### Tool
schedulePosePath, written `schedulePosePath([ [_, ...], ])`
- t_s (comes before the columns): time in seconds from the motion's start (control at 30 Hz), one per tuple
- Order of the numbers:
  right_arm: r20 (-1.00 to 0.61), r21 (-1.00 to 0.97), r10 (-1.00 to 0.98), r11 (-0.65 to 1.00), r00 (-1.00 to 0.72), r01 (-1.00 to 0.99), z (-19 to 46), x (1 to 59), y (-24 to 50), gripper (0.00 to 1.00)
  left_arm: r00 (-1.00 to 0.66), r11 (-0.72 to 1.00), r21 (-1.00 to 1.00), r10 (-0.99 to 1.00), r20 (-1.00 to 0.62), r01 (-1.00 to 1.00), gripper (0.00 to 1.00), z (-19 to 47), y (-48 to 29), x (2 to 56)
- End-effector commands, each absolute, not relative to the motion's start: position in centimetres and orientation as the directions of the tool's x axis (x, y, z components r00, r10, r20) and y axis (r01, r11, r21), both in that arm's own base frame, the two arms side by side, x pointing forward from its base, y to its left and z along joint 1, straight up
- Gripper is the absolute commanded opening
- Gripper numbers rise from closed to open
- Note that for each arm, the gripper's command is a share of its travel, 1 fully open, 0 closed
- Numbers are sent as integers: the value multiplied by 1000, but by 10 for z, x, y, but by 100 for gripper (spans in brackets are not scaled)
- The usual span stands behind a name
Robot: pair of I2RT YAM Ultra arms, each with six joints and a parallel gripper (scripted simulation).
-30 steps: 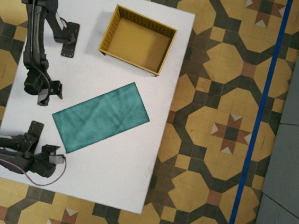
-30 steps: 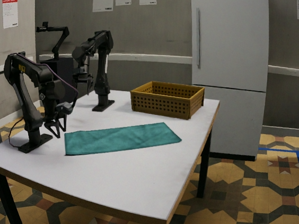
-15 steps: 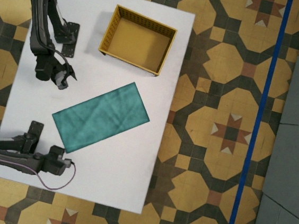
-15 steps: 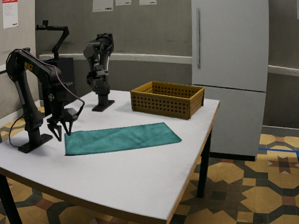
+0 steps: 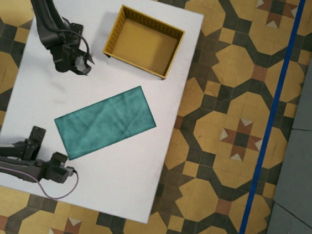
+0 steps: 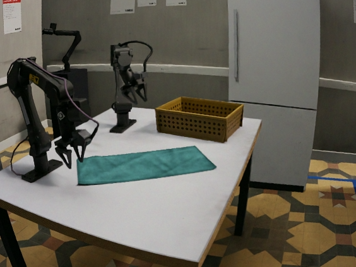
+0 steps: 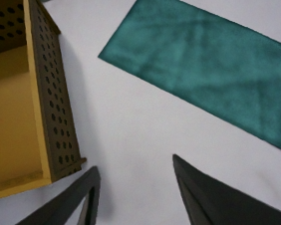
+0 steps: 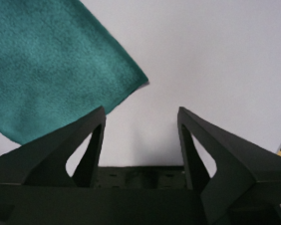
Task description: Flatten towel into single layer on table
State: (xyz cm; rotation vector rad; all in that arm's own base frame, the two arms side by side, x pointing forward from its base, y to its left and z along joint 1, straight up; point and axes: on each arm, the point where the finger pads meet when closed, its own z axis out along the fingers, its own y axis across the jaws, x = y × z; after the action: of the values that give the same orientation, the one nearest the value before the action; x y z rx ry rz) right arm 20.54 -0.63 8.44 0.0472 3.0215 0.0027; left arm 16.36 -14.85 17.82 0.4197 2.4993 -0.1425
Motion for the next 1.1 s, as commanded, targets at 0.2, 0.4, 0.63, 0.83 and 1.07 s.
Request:
schedulePosePath([
  [0.2, -179, -8, 33, 999, -983, 35, 100, 218, -8, 64, -801, 996, -25, 56, -596, 88, 64, 186, -93, 197],
  [0.4, -179, -8, 33, 999, -983, 35, 100, 218, -8, 64, -793, 998, -15, 43, -607, 65, 64, 189, -49, 223],
  [0.63, -121, -8, 33, 999, -992, 34, 50, 208, -7, 15, -802, 998, -3, 51, -595, 65, 64, 189, -15, 248],
  [0.83, -186, -7, 33, 999, -982, 35, 59, 222, -8, 15, -802, 998, -3, 51, -595, 65, 64, 189, -15, 247],
  [1.07, -172, -8, 33, 999, -985, 34, 56, 222, -8, 15, -798, 998, -3, 53, -601, 69, 64, 191, -16, 245],
])
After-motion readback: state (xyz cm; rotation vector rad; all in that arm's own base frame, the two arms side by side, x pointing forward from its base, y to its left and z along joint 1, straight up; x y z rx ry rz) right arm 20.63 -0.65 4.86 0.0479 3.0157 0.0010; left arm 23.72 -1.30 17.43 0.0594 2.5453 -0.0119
